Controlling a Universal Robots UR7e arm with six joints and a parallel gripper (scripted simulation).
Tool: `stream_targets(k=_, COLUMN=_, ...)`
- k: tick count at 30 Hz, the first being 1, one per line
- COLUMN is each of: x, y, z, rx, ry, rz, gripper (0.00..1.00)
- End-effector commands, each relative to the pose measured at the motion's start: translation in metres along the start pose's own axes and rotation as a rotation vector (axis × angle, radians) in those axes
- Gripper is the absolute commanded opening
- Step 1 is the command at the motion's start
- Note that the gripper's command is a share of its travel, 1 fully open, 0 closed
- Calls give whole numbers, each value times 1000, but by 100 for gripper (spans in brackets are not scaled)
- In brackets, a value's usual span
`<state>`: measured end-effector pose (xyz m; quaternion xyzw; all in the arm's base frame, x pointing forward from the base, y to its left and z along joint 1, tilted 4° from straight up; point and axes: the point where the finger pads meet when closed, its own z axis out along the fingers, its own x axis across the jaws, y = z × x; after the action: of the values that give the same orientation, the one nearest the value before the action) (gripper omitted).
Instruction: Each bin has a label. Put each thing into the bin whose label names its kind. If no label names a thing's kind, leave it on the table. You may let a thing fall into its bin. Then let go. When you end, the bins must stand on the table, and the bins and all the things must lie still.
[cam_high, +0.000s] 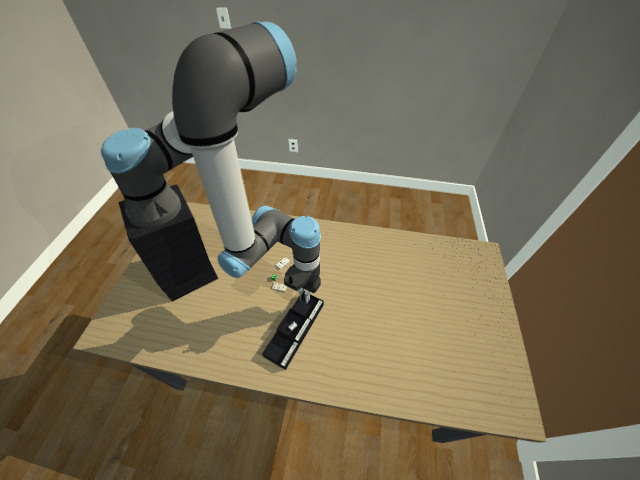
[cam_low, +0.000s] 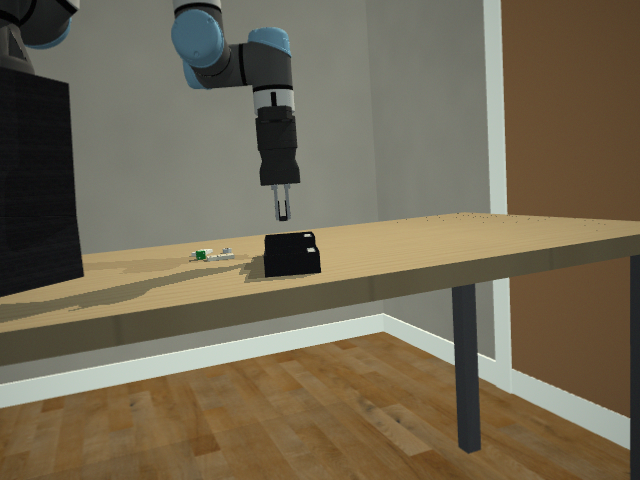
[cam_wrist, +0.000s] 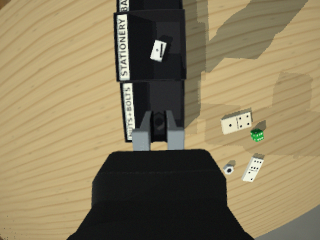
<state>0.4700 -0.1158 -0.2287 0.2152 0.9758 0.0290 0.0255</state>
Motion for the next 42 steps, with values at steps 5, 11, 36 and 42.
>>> stream_targets(k=5, x=-1, y=0, z=14, rx=-1, ry=-2, rz=-2, gripper=34)
stream_targets(k=11, x=-1, y=0, z=22, rx=-1, ry=-2, rz=-2, gripper=34)
stream_targets(k=36, x=-3, y=0, z=51, rx=-1, ry=-2, rz=-2, gripper=34)
stream_targets(k=42, x=-2, y=0, z=51, rx=-1, ry=-1, rz=-1, gripper=34)
